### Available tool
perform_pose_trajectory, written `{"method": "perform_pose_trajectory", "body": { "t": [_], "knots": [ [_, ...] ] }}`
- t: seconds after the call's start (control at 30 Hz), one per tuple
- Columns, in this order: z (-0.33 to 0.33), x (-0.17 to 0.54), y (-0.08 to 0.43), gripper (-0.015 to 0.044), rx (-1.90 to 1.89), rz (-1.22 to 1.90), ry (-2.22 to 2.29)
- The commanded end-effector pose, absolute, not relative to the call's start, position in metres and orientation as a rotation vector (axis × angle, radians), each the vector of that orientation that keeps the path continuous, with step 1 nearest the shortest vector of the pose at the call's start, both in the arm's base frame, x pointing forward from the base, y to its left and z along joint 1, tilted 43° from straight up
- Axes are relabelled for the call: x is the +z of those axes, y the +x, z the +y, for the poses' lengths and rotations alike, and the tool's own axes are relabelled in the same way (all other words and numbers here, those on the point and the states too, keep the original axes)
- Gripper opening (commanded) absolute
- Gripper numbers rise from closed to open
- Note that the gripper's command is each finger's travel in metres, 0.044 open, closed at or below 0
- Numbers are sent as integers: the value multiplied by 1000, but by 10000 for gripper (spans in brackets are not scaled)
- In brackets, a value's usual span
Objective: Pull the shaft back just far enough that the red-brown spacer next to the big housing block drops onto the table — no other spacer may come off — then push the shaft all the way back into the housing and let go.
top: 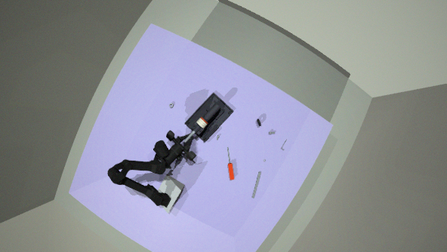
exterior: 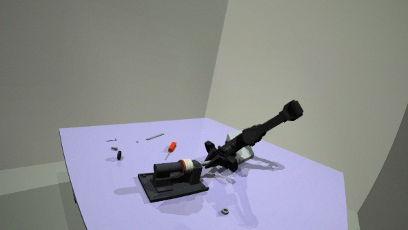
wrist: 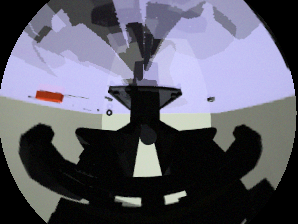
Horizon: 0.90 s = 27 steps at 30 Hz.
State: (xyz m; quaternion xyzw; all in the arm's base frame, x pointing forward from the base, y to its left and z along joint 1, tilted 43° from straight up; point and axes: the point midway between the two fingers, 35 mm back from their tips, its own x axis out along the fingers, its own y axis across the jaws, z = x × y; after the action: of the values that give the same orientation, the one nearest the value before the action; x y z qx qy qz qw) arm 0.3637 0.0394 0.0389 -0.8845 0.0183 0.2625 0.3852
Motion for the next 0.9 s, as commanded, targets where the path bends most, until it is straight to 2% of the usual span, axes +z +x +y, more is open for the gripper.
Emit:
{"method": "perform_pose_trajectory", "body": {
  "t": [0.0,0.87],
  "knots": [
    [40,40,363,0,668,43,-2249],
    [41,40,360,0,668,43,-2249]
  ]
}}
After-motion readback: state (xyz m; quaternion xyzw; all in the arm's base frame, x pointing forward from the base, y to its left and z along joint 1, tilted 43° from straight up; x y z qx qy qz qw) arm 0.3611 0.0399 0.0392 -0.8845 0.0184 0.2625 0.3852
